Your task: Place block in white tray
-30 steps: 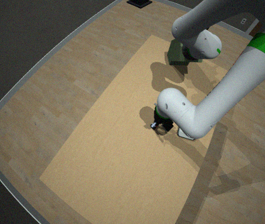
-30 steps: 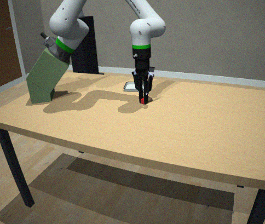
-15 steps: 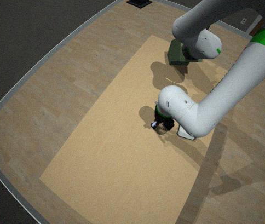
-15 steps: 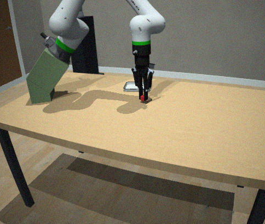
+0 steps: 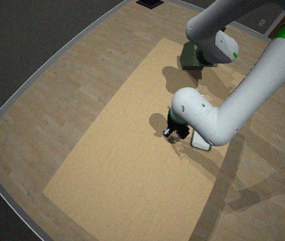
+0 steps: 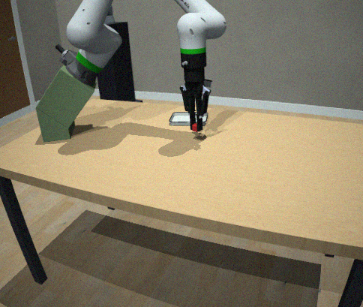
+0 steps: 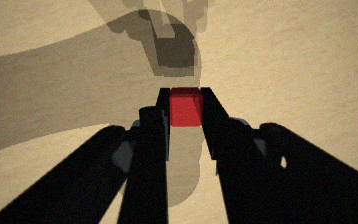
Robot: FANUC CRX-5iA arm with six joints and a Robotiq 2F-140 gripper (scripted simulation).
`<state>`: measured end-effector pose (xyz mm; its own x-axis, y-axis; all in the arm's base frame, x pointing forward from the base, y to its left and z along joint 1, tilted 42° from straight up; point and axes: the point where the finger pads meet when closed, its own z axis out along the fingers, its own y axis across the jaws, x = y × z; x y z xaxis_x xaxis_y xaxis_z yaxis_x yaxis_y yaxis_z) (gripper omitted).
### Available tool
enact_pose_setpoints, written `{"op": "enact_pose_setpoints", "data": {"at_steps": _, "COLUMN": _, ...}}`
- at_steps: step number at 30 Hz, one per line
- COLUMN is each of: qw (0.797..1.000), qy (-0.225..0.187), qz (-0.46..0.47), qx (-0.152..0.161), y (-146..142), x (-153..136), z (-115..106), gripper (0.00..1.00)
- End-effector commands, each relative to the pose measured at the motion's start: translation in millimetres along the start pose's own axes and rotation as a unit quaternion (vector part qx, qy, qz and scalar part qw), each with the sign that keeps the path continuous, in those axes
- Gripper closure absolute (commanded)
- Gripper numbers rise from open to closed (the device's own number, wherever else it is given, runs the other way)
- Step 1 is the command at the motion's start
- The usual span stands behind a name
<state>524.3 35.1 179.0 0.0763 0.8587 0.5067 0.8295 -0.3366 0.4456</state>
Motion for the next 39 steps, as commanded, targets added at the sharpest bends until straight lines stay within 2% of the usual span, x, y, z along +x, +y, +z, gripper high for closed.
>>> {"op": "enact_pose_setpoints", "data": {"at_steps": 1, "qw": 1.000, "qy": 0.000, "qz": 0.000, "qx": -0.001, "y": 0.6, "x": 0.0, "z": -2.9, "gripper": 0.90}}
{"op": "enact_pose_setpoints", "data": {"at_steps": 23, "qw": 1.000, "qy": -0.001, "qz": 0.000, "qx": 0.000, "y": -4.6, "x": 5.0, "z": -3.4, "gripper": 0.90}}
{"op": "enact_pose_setpoints", "data": {"at_steps": 27, "qw": 1.000, "qy": 0.000, "qz": 0.000, "qx": -0.001, "y": -30.4, "x": 30.6, "z": -3.5, "gripper": 0.90}}
{"op": "enact_pose_setpoints", "data": {"at_steps": 29, "qw": 1.000, "qy": 0.000, "qz": 0.000, "qx": -0.001, "y": -30.4, "x": 30.6, "z": -3.5, "gripper": 0.90}}
{"op": "enact_pose_setpoints", "data": {"at_steps": 39, "qw": 1.000, "qy": -0.002, "qz": 0.000, "qx": 0.001, "y": -122.7, "x": 121.9, "z": -3.0, "gripper": 0.90}}
